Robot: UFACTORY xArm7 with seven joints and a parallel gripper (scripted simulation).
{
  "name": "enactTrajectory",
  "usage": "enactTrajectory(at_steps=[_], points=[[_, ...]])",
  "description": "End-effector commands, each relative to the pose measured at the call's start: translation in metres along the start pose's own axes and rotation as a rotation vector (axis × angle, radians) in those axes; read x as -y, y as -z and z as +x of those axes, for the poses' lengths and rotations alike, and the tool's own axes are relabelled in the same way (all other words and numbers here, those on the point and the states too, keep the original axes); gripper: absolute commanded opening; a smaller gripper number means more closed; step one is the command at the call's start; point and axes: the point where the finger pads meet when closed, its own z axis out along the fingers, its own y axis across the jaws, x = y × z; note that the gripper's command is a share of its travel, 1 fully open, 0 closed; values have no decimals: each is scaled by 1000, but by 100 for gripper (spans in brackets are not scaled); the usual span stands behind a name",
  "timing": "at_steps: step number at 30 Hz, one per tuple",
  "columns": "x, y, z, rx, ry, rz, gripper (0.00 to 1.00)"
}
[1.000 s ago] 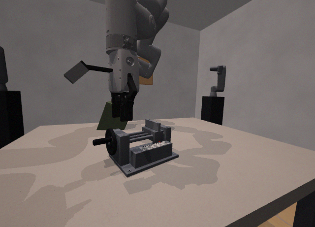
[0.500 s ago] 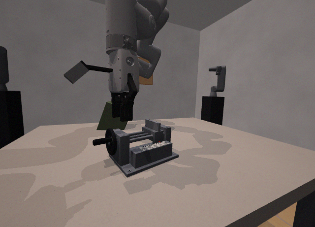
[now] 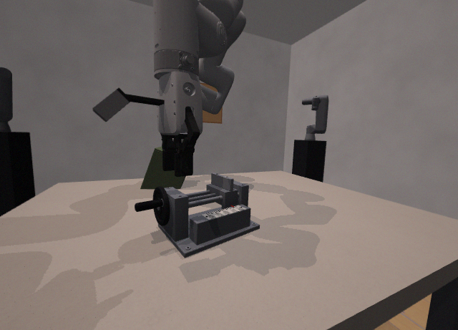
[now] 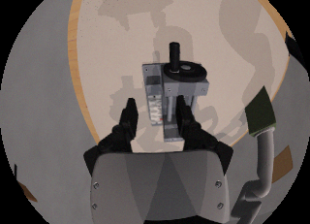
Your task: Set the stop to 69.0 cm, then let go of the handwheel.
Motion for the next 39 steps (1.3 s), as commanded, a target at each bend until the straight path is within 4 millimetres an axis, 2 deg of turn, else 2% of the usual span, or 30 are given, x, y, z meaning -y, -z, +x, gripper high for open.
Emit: enactTrajectory(at_steps=[1, 18, 21, 23, 25, 27, 39], points=[[1, 2, 1, -3, 0, 4, 57], [1, 2, 2, -3, 0, 4, 57], [-12, 2, 21, -3, 0, 4, 57], [-12, 2, 21, -3, 0, 4, 57], [-25, 2, 42, -3, 0, 4, 57], [-32, 2, 53, -3, 0, 4, 57], [-32, -3, 53, -3, 0, 4, 57]])
